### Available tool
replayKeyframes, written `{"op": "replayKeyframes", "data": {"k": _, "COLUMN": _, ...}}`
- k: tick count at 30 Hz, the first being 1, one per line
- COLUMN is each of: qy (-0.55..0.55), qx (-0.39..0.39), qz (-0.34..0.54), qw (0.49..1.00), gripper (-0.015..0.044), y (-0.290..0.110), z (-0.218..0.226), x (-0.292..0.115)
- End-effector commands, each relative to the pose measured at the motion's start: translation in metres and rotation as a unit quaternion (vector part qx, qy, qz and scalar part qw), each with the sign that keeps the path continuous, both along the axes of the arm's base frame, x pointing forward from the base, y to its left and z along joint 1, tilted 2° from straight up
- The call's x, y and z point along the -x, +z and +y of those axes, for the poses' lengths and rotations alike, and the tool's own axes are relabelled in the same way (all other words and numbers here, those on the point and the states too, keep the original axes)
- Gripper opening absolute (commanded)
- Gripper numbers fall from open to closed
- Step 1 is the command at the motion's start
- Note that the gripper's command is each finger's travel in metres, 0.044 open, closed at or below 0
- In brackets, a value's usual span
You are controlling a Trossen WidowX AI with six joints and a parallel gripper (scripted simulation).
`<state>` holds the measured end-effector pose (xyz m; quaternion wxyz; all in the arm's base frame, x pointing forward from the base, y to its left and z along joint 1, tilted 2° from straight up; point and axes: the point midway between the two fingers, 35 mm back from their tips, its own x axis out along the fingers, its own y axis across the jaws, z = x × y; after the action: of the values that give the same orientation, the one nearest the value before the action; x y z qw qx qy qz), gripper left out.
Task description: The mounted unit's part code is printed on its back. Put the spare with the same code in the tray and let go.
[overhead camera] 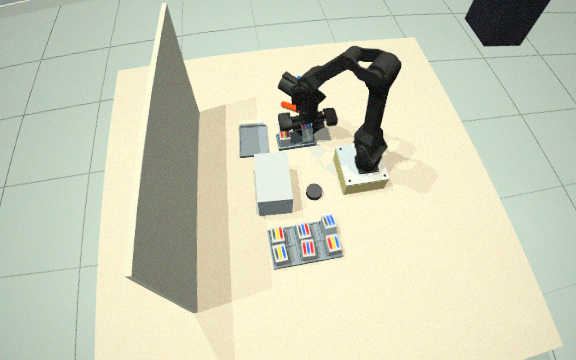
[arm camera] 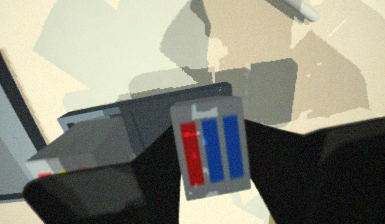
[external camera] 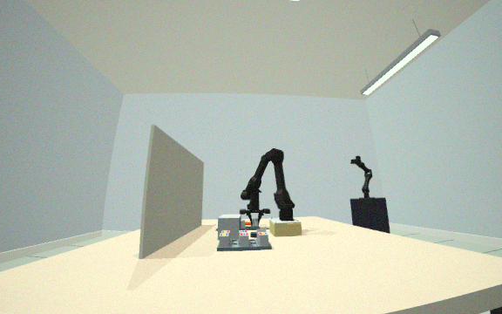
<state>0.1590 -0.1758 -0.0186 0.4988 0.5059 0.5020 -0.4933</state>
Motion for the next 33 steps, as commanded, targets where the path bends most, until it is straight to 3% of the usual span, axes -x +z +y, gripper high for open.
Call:
{"op": "replayKeyframes", "data": {"k": 1, "qy": 0.0, "qx": 0.0, "qz": 0.0, "qw": 1.0, "gripper": 0.0103, "y": 0.0, "z": 0.0, "x": 0.0}}
{"op": "replayKeyframes", "data": {"k": 6, "qy": 0.0, "qx": 0.0, "qz": 0.0, "qw": 1.0, "gripper": 0.0, "y": 0.0, "z": 0.0, "x": 0.0}}
{"op": "replayKeyframes", "data": {"k": 14, "qy": 0.0, "qx": 0.0, "qz": 0.0, "qw": 1.0, "gripper": 0.0, "y": 0.001, "z": 0.0, "x": 0.0}}
{"op": "replayKeyframes", "data": {"k": 25, "qy": 0.0, "qx": 0.001, "qz": 0.0, "qw": 1.0, "gripper": 0.0, "y": 0.075, "z": -0.002, "x": 0.0}}
{"op": "replayKeyframes", "data": {"k": 33, "qy": 0.0, "qx": 0.001, "qz": 0.0, "qw": 1.0, "gripper": 0.0, "y": 0.08, "z": -0.002, "x": 0.0}}
